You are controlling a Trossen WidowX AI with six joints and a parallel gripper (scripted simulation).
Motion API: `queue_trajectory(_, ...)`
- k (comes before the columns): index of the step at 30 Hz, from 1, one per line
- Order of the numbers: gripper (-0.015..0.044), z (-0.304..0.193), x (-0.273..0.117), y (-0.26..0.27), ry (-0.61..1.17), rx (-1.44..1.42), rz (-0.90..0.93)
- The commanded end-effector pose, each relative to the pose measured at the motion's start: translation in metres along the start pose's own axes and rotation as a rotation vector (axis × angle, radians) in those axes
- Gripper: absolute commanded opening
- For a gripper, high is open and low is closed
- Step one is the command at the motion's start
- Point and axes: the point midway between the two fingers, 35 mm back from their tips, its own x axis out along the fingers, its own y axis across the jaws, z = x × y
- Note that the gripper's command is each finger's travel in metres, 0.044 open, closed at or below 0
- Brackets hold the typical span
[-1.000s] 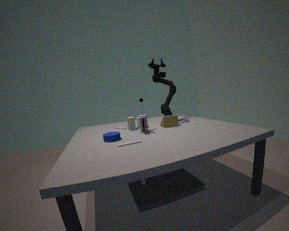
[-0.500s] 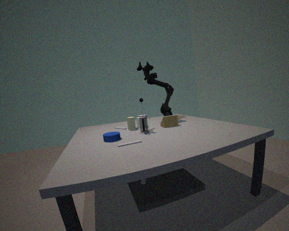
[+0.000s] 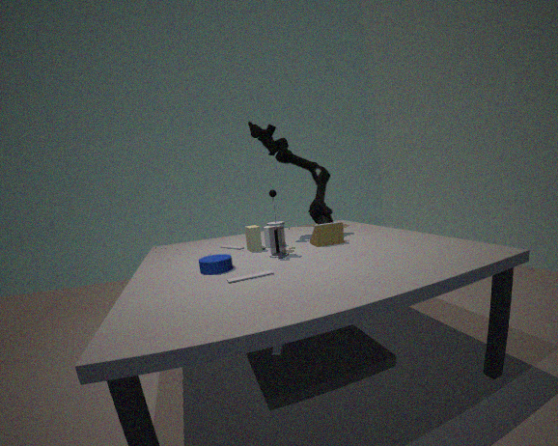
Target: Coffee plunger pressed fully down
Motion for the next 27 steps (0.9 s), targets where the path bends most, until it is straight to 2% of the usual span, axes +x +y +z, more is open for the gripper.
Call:
queue_trajectory(1, 0.044, -0.018, 0.002, 0.047, 0.098, 0.168, 0.103)
queue_trajectory(7, 0.044, -0.037, -0.012, 0.146, 0.341, 0.472, 0.31)
queue_trajectory(13, 0.044, -0.037, -0.054, 0.243, 0.622, 0.686, 0.509)
queue_trajectory(20, 0.044, -0.019, -0.133, 0.334, 0.974, 0.747, 0.707)
queue_trajectory(27, 0.044, 0.008, -0.236, 0.387, 1.279, 0.587, 0.842)
